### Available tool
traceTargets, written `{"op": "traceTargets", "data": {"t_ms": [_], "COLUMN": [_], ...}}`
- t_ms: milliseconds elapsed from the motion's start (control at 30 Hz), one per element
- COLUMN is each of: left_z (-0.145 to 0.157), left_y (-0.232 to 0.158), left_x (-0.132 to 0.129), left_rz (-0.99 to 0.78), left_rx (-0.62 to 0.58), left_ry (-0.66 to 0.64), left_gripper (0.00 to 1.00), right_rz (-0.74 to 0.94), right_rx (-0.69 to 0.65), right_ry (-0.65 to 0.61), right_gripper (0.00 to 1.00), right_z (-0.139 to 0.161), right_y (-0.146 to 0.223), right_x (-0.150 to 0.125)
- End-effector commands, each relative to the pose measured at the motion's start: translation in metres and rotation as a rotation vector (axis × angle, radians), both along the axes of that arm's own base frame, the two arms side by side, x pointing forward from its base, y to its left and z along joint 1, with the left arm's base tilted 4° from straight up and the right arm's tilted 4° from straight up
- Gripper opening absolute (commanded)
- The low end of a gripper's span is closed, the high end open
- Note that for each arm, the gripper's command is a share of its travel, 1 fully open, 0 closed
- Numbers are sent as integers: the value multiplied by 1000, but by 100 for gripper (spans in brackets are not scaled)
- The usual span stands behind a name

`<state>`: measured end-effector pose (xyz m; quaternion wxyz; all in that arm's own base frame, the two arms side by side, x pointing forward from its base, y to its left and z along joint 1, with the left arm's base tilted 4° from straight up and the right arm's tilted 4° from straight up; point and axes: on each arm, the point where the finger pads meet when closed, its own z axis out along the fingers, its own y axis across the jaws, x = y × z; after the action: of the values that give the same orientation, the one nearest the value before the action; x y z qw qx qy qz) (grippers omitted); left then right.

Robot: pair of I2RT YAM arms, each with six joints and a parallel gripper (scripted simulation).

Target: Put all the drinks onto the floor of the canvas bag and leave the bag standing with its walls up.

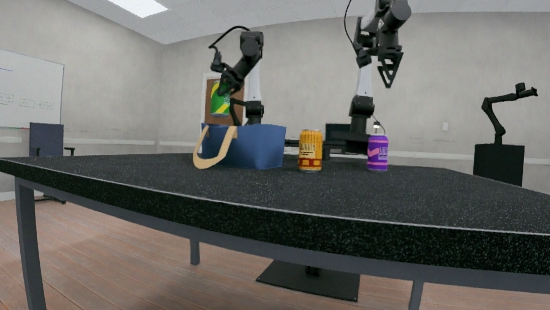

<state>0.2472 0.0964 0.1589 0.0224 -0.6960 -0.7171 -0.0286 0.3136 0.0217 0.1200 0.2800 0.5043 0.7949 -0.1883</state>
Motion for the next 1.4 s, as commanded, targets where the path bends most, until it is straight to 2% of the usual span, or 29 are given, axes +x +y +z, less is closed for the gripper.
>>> {"op": "traceTargets", "data": {"t_ms": [0, 133, 200, 1367], "left_z": [7, 7, 7, 7], "left_y": [-3, -3, -3, -3], "left_x": [0, 0, 0, 0], "left_rz": [0, 0, 0, 0], "left_rx": [-3, -3, -3, -3], "left_ry": [-32, -32, -32, -32], "left_gripper": [100, 100, 100, 100], "right_rz": [-9, -2, -11, -2], "right_rx": [-12, -12, -35, -27], "right_ry": [-87, -86, -38, -12], "right_gripper": [70, 70, 70, 70], "right_z": [27, 27, 12, 1], "right_y": [-2, 0, 7, 100], "right_x": [8, 7, 6, 16]}}
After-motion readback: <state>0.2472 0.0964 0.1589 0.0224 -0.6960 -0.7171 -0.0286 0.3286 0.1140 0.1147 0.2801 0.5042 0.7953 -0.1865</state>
